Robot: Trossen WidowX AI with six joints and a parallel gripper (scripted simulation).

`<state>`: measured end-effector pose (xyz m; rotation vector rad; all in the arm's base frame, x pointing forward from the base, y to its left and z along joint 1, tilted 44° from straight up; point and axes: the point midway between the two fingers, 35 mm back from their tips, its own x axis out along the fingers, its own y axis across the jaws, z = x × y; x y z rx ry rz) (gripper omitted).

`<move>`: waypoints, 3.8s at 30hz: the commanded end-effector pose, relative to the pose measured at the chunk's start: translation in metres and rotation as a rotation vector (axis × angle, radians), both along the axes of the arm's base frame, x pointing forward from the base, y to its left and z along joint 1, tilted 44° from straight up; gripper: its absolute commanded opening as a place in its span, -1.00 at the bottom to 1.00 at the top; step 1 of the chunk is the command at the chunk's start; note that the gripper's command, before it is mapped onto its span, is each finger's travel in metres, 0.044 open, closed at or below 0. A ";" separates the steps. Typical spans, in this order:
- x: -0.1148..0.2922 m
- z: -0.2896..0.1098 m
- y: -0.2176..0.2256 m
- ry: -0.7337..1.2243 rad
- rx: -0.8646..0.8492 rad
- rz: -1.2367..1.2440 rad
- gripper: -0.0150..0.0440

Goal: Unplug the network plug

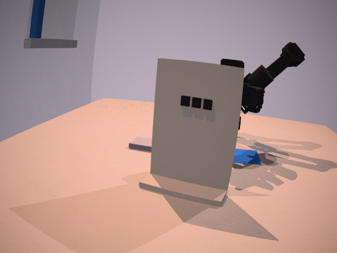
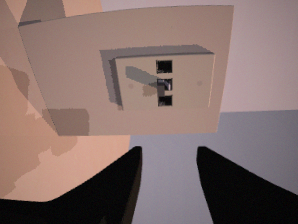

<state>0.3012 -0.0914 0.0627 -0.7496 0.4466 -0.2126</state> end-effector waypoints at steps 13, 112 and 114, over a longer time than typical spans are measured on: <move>0.038 -0.011 -0.011 0.019 -0.029 -0.005 0.04; 0.096 -0.019 -0.021 0.016 -0.030 -0.005 -0.49; 0.095 -0.019 -0.020 0.016 -0.030 -0.005 -0.49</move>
